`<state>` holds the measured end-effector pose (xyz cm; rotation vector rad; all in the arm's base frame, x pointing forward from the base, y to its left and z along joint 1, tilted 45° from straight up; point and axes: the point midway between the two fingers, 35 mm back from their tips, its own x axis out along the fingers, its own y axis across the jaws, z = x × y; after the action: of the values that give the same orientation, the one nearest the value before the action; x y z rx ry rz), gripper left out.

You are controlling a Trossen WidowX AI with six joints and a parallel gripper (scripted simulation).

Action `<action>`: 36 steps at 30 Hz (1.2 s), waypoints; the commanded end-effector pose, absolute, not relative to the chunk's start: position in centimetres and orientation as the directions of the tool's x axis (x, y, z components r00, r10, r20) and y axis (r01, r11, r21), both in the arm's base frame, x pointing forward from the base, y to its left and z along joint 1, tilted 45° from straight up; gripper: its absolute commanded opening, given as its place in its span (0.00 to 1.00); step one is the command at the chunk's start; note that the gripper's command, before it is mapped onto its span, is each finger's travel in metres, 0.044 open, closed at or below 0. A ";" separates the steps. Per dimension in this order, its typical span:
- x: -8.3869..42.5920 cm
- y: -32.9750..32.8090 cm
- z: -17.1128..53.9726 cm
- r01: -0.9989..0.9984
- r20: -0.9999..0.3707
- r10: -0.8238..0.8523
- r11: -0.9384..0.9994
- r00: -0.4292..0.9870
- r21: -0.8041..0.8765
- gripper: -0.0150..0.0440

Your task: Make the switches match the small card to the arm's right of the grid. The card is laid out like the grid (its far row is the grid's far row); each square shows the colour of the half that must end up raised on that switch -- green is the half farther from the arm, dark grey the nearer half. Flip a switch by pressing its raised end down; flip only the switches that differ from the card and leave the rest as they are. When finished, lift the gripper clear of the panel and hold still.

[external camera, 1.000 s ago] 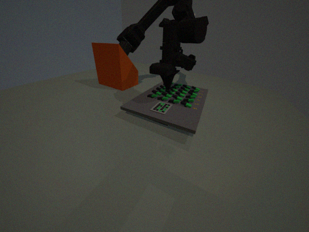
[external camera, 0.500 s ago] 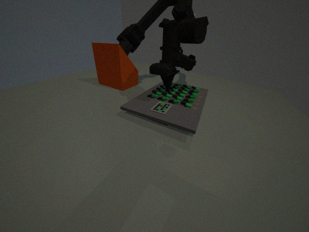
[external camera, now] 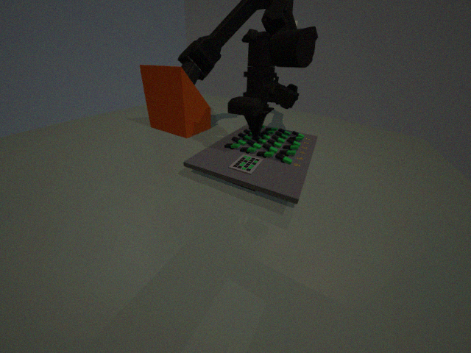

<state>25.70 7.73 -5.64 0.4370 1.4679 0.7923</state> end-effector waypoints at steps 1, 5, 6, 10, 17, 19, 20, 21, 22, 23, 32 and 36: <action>25.7 7.8 -5.7 -0.202 -0.705 0.705 0.681 -0.077 0.704 0.25; 25.7 7.9 -5.7 -0.202 -0.705 0.706 0.681 -0.077 0.704 0.25; 25.7 7.9 -5.7 -0.202 -0.705 0.706 0.681 -0.077 0.704 0.25; 25.7 7.9 -5.8 -0.202 -0.704 0.706 0.681 -0.077 0.704 0.25; 25.7 8.0 -5.8 -0.202 -0.704 0.706 0.681 -0.077 0.704 0.25; 25.7 8.0 -5.8 -0.202 -0.704 0.706 0.681 -0.077 0.704 0.25; 25.7 8.0 -5.9 -0.202 -0.704 0.706 0.681 -0.077 0.704 0.25; 25.7 8.0 -5.9 -0.202 -0.704 0.706 0.681 -0.077 0.704 0.25; 25.8 7.8 -5.7 -0.206 -0.707 0.702 0.683 -0.079 0.701 0.25; 25.9 7.2 -5.2 -0.206 -0.709 0.701 0.684 -0.082 0.700 0.25; 26.5 3.4 -1.3 -0.202 -0.709 0.698 0.683 -0.102 0.702 0.25; 26.9 2.2 -2.5 -0.203 -0.710 0.697 0.684 -0.101 0.700 0.25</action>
<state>26.63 3.45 -1.69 0.4342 1.4863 0.7967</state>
